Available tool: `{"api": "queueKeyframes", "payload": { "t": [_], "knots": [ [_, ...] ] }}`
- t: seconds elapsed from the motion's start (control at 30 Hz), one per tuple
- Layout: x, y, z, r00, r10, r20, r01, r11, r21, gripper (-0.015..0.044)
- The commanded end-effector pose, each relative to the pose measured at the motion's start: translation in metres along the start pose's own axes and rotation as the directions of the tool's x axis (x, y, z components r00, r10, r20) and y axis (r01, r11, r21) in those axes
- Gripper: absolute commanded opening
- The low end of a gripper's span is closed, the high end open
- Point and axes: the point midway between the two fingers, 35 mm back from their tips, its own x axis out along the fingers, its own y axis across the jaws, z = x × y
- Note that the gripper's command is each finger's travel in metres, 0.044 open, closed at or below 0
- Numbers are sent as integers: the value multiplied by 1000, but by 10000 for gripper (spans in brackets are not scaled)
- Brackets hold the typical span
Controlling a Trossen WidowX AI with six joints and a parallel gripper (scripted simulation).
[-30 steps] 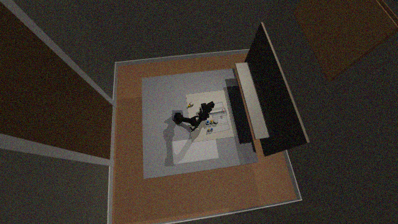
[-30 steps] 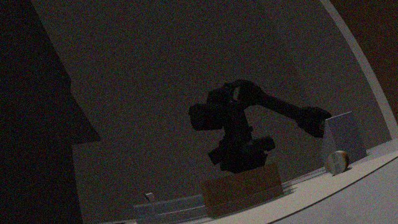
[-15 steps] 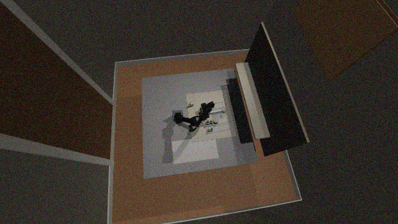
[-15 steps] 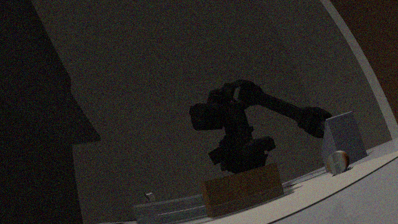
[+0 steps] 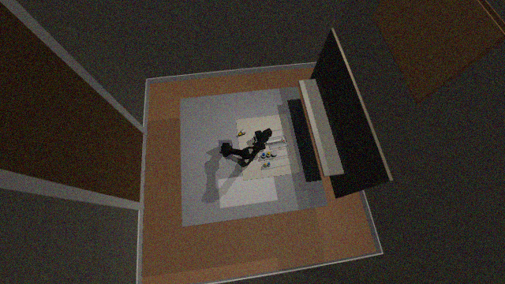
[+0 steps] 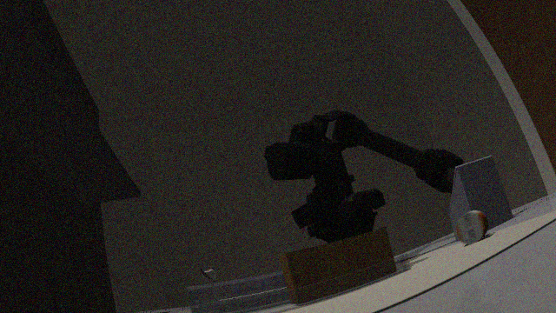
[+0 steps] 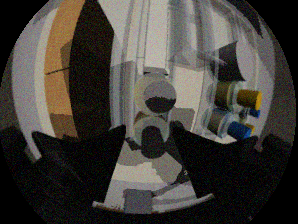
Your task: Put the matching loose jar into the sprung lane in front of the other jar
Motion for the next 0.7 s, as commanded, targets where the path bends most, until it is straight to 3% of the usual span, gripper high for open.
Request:
{"api": "queueKeyframes", "payload": {
  "t": [0.0,0.67],
  "knots": [
    [-13,0,1,1000,5,4,-5,1000,7,295],
    [-19,1,-37,1000,6,3,-6,1000,6,295]
  ]
}}
